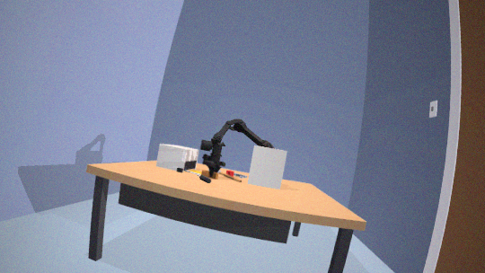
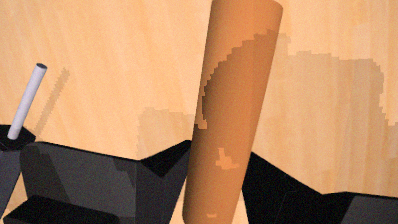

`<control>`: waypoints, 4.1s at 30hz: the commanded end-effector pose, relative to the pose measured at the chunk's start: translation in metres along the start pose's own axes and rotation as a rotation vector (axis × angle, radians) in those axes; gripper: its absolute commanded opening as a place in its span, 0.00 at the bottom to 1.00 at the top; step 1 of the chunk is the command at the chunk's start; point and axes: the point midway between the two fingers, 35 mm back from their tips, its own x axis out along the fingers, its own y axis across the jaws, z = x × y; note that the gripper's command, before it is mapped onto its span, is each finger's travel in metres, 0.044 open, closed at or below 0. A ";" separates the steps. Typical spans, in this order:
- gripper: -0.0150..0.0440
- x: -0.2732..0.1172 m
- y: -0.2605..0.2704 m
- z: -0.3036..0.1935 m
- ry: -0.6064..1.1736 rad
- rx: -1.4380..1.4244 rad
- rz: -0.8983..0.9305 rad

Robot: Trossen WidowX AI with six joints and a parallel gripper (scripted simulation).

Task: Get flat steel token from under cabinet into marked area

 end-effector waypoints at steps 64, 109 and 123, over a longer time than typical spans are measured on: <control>0.25 -0.001 0.001 0.084 -0.004 0.007 0.002; 0.25 0.001 -0.020 0.078 -0.004 0.006 0.001; 0.25 0.001 -0.019 0.061 -0.003 0.005 0.001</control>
